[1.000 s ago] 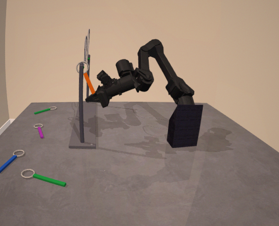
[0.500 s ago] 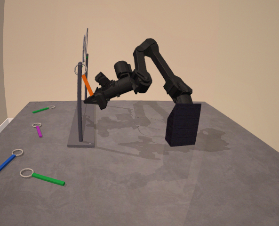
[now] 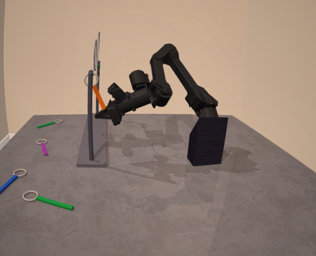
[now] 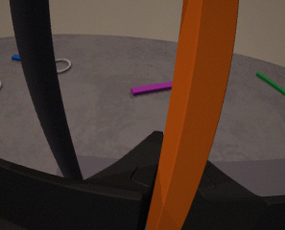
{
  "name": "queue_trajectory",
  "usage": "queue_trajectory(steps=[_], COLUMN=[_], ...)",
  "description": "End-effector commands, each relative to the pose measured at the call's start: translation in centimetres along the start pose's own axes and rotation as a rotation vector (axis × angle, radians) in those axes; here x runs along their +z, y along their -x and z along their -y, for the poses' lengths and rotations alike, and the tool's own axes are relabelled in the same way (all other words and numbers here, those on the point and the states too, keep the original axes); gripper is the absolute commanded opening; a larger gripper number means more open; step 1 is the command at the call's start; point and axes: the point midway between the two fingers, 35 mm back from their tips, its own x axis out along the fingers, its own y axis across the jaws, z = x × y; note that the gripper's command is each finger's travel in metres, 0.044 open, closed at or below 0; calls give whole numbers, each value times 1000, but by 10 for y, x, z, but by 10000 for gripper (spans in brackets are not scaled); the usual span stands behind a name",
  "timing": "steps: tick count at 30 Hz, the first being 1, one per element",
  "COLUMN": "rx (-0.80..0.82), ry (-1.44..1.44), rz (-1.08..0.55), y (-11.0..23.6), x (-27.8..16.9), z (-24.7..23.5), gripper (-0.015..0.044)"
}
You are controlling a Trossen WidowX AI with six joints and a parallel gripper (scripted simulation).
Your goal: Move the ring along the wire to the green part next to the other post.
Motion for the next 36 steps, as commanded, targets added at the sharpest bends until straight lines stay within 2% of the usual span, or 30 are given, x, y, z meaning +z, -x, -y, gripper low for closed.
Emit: queue_trajectory(steps=[1, 3, 15, 27, 36], rx=[5, 5, 0, 7, 7], ry=[5, 5, 0, 5, 5], rz=[2, 2, 0, 0, 0], y=[1, 1, 2, 48, 51], x=[-1, -1, 0, -1, -1], z=[-1, -1, 0, -1, -1], gripper=[-150, -150, 160, 160, 160])
